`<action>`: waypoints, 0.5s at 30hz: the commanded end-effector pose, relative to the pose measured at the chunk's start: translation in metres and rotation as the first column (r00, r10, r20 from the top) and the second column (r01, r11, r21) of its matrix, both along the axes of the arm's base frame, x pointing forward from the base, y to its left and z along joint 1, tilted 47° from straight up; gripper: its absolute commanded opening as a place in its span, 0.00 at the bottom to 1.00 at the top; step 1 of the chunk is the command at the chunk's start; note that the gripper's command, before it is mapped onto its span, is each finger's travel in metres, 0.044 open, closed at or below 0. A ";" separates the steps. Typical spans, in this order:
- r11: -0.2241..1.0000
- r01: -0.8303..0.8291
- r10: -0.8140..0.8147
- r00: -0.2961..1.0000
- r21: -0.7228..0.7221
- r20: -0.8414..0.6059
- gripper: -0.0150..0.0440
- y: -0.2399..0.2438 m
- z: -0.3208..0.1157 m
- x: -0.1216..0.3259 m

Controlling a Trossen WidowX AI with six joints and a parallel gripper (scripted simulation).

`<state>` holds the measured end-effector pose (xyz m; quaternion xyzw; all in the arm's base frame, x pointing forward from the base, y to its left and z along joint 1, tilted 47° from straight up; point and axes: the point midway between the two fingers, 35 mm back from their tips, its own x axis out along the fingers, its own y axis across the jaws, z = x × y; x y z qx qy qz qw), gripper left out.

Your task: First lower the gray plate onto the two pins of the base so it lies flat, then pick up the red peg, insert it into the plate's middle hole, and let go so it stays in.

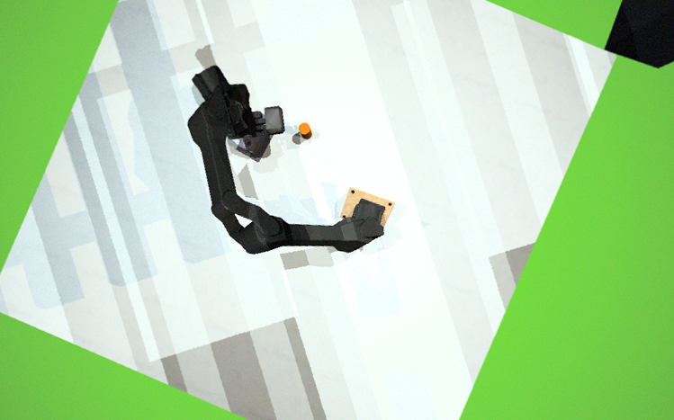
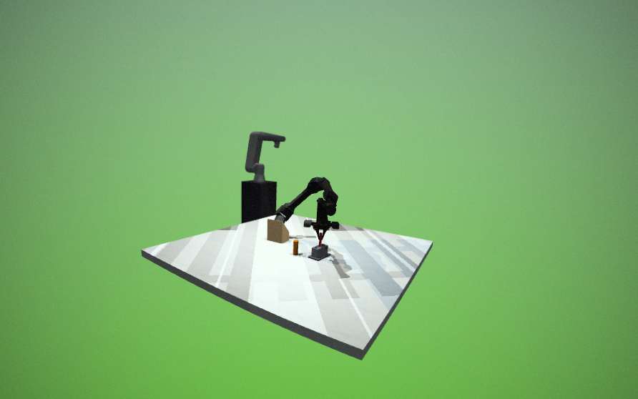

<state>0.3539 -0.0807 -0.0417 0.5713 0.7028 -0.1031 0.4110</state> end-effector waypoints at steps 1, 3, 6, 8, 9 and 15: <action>1.000 0.000 0.000 1.000 0.000 0.001 0.25 -0.001 0.000 0.000; 1.000 0.000 0.000 1.000 0.000 0.001 0.25 -0.001 0.000 0.000; 1.000 0.000 0.000 1.000 0.000 0.001 0.25 -0.001 0.000 0.000; 1.000 0.000 0.000 1.000 0.000 0.001 0.34 -0.001 0.000 0.000; 1.000 0.000 0.000 1.000 0.000 0.001 0.39 -0.001 0.000 0.000; 1.000 0.000 0.000 1.000 0.000 0.001 0.51 -0.001 0.000 0.000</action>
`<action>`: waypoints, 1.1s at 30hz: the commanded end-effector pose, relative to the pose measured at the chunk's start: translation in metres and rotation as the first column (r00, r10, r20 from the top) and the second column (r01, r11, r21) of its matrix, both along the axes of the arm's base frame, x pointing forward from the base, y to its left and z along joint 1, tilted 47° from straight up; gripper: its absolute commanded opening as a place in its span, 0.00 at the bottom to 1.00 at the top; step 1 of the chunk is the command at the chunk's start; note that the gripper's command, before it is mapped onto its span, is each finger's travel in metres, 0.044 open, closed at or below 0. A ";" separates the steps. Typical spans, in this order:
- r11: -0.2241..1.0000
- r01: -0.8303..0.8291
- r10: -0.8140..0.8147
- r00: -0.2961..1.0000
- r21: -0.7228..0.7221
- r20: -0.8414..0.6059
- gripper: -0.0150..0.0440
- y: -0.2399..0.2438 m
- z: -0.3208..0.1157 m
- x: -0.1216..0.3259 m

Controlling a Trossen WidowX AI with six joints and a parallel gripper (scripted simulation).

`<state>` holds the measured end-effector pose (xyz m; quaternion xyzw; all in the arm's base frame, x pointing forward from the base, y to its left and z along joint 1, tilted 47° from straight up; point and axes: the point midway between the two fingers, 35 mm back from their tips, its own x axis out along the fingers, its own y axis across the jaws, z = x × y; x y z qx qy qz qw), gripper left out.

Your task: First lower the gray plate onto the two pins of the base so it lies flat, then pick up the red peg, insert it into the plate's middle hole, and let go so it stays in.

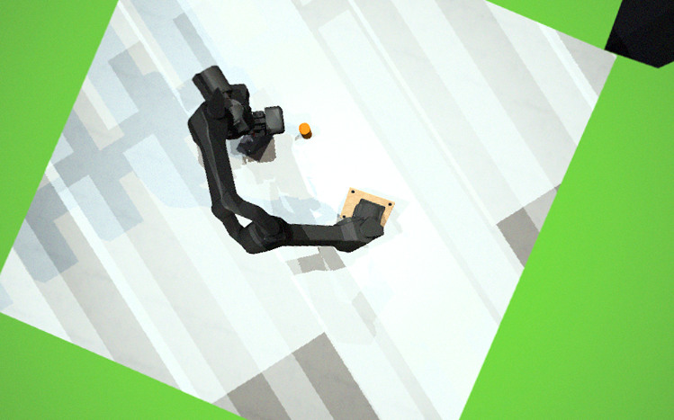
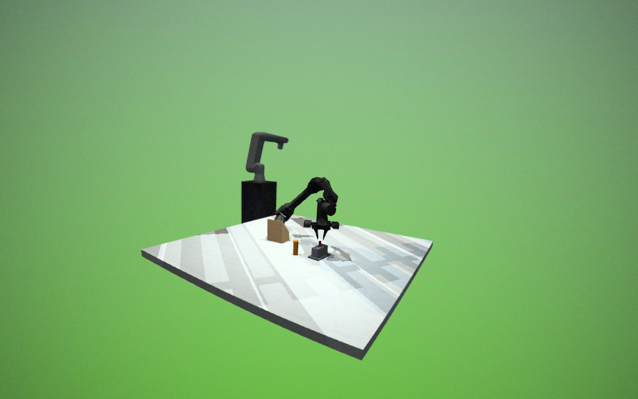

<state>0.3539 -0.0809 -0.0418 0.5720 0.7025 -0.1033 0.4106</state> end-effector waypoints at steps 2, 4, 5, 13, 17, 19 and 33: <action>1.000 -0.001 0.001 1.000 -0.001 0.001 0.51 0.000 0.000 0.000; 1.000 -0.001 0.001 1.000 -0.001 0.001 0.51 0.000 0.000 0.000; 1.000 -0.001 0.001 1.000 -0.001 0.001 0.51 0.000 0.000 0.000; 1.000 0.010 -0.010 1.000 0.003 0.001 0.51 -0.004 0.003 -0.001; 1.000 0.011 -0.011 1.000 0.003 0.001 0.51 -0.006 0.005 -0.001; 1.000 0.011 -0.011 1.000 0.003 0.001 0.51 -0.006 0.006 -0.001; 1.000 0.011 -0.011 1.000 0.003 0.000 0.51 -0.011 0.012 -0.002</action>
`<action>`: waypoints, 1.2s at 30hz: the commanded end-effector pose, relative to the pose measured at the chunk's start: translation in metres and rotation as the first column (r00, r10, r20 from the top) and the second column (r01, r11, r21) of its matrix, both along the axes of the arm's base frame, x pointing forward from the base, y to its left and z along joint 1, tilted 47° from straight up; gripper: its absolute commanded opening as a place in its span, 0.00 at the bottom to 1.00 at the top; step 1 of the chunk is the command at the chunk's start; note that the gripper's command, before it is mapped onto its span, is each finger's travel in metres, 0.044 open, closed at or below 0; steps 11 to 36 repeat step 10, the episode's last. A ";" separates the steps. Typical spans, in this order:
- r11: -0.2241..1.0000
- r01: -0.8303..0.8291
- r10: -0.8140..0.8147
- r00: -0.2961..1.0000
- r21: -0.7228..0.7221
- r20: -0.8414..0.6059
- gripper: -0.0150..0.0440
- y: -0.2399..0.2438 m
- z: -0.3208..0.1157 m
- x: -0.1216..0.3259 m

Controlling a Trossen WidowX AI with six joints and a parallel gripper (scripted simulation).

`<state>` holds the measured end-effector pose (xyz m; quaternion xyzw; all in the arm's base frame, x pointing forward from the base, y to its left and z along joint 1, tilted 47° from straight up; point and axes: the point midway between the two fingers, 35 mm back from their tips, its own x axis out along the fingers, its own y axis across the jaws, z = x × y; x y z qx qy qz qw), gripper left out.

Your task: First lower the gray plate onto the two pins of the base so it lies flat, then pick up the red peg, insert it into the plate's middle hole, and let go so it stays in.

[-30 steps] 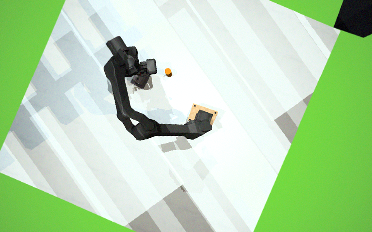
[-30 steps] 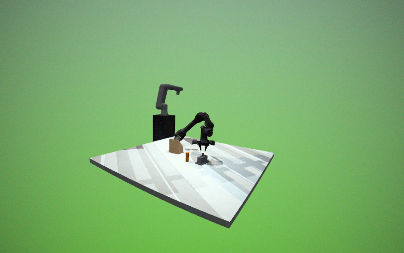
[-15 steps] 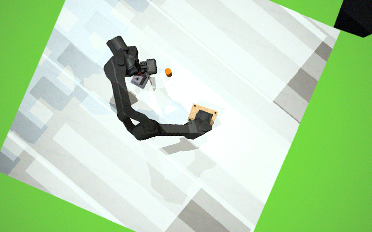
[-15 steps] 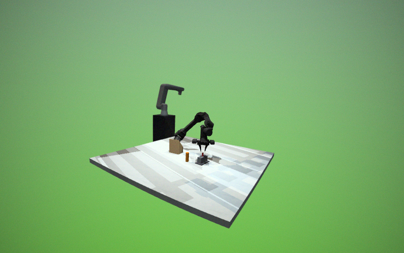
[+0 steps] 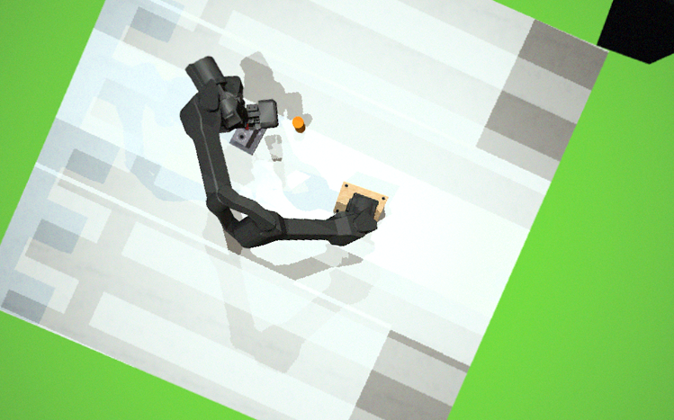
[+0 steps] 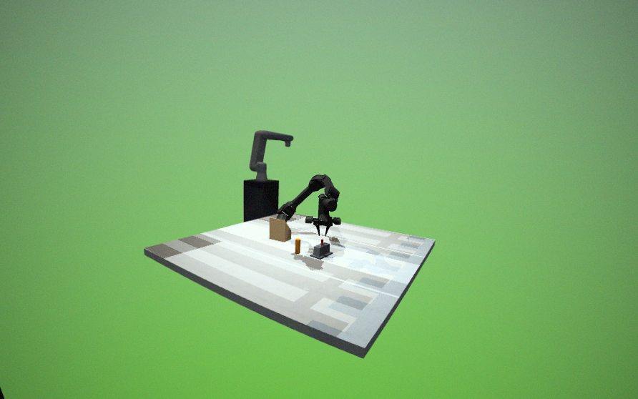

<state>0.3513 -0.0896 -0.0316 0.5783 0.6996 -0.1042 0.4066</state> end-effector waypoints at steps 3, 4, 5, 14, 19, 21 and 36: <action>1.000 -0.003 0.003 1.000 -0.005 0.003 0.51 -0.003 0.004 0.000; 1.000 -0.003 0.003 1.000 -0.005 0.003 0.51 -0.004 0.004 0.000; 1.000 -0.003 0.003 1.000 -0.005 0.003 0.51 -0.004 0.005 0.000; 1.000 -0.003 0.003 1.000 -0.005 0.003 0.51 -0.005 0.007 0.000; 1.000 -0.003 0.003 1.000 -0.005 0.003 0.51 -0.005 0.007 0.000; 1.000 -0.003 0.003 1.000 -0.005 0.003 0.51 -0.005 0.007 0.000; 1.000 -0.003 0.003 1.000 -0.005 0.003 0.51 -0.005 0.007 0.000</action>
